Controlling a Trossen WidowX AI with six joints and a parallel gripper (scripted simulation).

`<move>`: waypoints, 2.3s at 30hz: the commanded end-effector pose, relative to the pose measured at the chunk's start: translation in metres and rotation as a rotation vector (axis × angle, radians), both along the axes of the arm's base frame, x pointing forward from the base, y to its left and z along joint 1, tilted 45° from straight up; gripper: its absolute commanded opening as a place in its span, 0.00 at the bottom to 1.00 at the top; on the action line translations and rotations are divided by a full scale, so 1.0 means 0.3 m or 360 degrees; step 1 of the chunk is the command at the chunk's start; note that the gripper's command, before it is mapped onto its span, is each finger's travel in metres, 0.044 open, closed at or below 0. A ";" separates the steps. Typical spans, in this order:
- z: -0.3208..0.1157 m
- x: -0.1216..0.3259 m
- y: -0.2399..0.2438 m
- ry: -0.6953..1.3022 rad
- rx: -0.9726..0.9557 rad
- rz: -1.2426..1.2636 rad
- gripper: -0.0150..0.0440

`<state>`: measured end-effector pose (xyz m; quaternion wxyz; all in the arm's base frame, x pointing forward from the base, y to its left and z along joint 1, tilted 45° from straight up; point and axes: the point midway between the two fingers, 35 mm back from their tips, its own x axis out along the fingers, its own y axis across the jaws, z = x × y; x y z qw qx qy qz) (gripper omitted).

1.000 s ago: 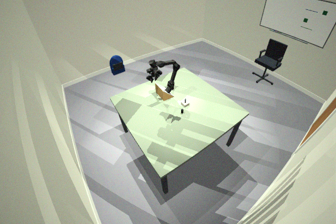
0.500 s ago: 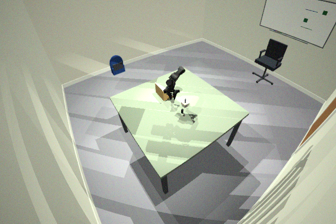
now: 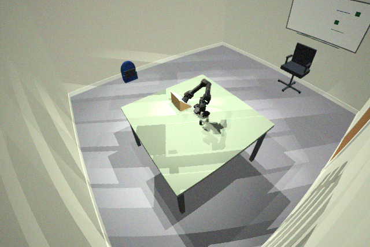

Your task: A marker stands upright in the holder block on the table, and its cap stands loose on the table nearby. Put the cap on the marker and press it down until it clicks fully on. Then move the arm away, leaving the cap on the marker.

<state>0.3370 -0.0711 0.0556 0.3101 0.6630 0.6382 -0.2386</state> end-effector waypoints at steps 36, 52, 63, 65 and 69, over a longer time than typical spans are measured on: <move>-0.207 0.033 0.170 0.0021 -0.0002 -0.0020 0.67; -0.254 0.035 0.216 0.0021 0.0001 -0.0019 0.58; -0.253 0.036 0.216 0.0021 0.0001 -0.0019 0.39; -0.249 0.036 0.211 0.0021 0.0000 -0.0020 0.30; -0.222 0.036 0.181 0.0021 -0.0002 -0.0020 0.25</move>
